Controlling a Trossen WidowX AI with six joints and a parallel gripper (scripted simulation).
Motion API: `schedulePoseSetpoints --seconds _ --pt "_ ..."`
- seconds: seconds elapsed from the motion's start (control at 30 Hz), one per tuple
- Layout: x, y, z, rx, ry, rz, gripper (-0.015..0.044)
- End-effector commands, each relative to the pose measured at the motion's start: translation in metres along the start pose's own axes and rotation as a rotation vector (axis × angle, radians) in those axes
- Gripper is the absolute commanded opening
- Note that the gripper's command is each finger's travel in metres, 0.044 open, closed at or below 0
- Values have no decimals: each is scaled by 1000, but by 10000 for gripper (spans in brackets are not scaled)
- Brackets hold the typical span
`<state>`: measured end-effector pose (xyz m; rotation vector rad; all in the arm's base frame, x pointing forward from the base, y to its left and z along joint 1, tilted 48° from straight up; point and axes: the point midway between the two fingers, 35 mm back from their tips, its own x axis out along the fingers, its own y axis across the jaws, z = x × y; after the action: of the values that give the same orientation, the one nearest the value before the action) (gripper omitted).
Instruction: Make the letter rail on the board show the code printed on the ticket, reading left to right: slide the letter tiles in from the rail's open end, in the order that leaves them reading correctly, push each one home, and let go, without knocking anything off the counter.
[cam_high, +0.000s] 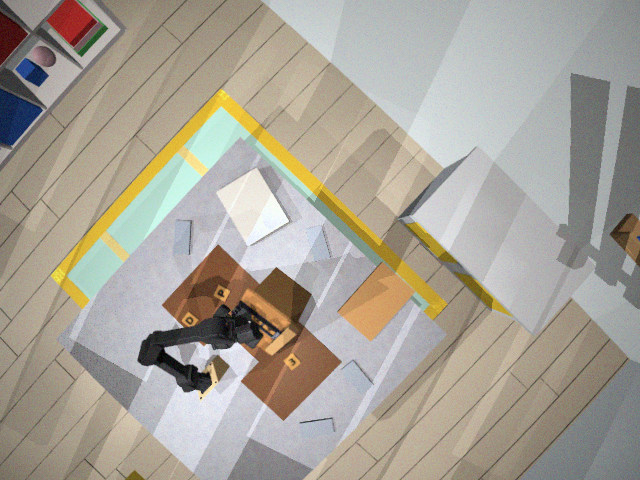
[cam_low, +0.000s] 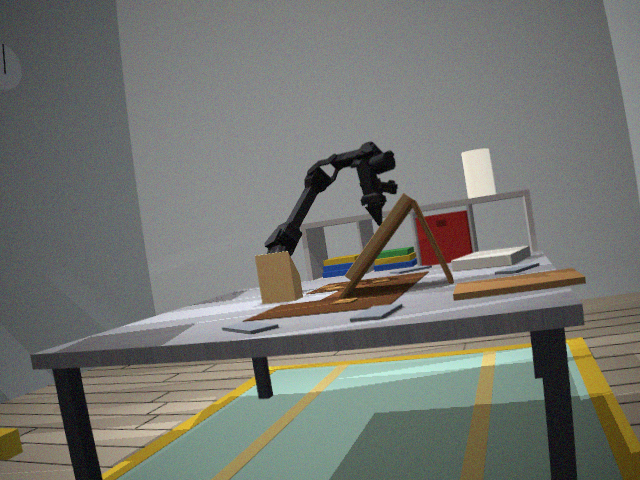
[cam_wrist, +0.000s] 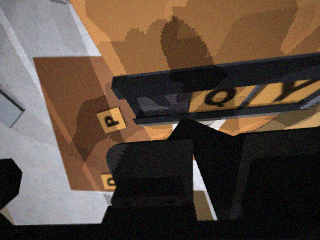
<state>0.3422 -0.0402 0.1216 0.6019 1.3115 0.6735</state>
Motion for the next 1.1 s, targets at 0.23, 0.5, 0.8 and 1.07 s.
schedulePoseSetpoints --seconds 0.23,0.5,0.8,1.07 --pt "6 -1 4 2 3 -2 0" --pt "9 -1 6 2 3 -2 0" --pt "12 0 9 2 3 -2 0" --pt "15 0 12 2 3 -2 0"
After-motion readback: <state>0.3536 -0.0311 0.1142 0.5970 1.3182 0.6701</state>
